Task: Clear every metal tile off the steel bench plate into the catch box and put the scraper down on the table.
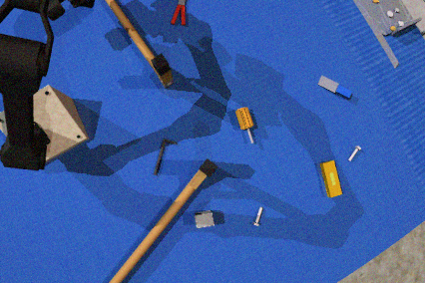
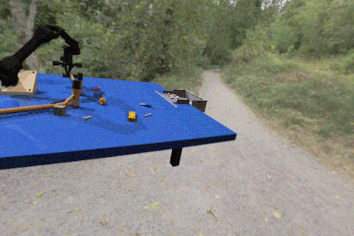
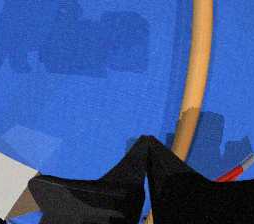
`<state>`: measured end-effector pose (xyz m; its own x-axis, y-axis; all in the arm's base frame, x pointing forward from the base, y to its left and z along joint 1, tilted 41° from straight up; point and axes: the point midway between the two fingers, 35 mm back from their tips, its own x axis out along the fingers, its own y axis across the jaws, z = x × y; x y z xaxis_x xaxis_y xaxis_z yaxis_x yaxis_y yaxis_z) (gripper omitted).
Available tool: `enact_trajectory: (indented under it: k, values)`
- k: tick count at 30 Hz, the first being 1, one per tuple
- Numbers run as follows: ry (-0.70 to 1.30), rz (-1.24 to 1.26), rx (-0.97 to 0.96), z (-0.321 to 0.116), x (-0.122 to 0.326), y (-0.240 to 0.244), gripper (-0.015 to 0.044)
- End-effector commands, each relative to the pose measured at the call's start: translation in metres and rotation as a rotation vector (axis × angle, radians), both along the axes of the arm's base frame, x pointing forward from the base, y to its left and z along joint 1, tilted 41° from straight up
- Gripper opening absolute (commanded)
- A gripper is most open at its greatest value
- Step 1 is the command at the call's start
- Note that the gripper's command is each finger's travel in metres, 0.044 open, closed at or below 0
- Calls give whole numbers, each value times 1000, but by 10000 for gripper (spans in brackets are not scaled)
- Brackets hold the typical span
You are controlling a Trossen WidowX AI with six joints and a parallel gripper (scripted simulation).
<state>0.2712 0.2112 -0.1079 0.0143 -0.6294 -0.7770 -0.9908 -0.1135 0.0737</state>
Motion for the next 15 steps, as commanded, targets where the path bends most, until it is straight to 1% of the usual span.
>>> enact_trajectory:
  k: [1, 15]
  values:
    - [1, 2, -8, -7, -1, -8, 0]
    - [-12, -13, -10, -31, -3, -32, 0]
